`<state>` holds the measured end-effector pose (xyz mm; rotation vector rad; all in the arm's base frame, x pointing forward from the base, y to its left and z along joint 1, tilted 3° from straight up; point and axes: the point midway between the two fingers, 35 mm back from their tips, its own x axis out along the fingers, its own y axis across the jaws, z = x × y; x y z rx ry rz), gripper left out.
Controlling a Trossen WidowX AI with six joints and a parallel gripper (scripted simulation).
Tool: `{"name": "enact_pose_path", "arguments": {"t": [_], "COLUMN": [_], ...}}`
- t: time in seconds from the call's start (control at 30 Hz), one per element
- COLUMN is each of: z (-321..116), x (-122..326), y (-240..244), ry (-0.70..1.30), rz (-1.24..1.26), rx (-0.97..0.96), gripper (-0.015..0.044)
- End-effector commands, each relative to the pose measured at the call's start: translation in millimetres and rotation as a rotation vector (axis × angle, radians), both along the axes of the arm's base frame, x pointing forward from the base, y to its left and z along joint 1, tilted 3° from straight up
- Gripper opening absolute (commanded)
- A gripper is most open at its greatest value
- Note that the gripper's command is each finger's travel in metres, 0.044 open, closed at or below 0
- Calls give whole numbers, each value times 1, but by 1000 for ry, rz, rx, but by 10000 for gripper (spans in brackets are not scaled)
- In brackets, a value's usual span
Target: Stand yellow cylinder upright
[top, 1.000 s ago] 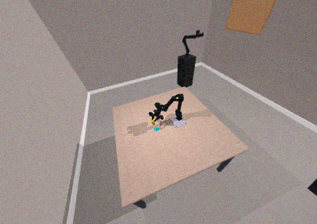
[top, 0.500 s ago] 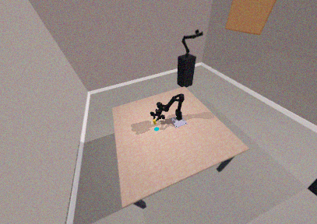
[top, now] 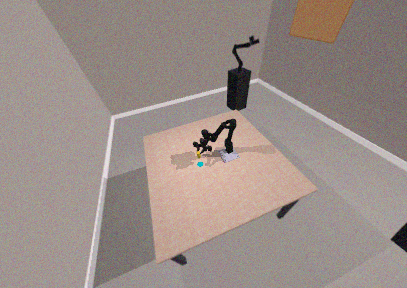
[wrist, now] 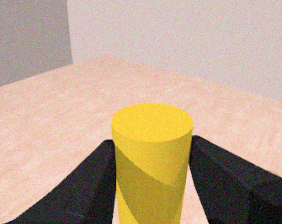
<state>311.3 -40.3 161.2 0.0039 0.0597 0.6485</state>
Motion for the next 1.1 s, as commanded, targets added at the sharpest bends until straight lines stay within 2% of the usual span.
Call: {"name": "enact_pose_path", "arguments": {"t": [0.0,0.2,1.07], "z": [1,-1,-66], "x": [-1,0,4], "y": [1,0,1], "ry": [-1,-1,-1], "rz": [4,4,4], "rx": [2,2,3], "gripper": [105,105,105]}}
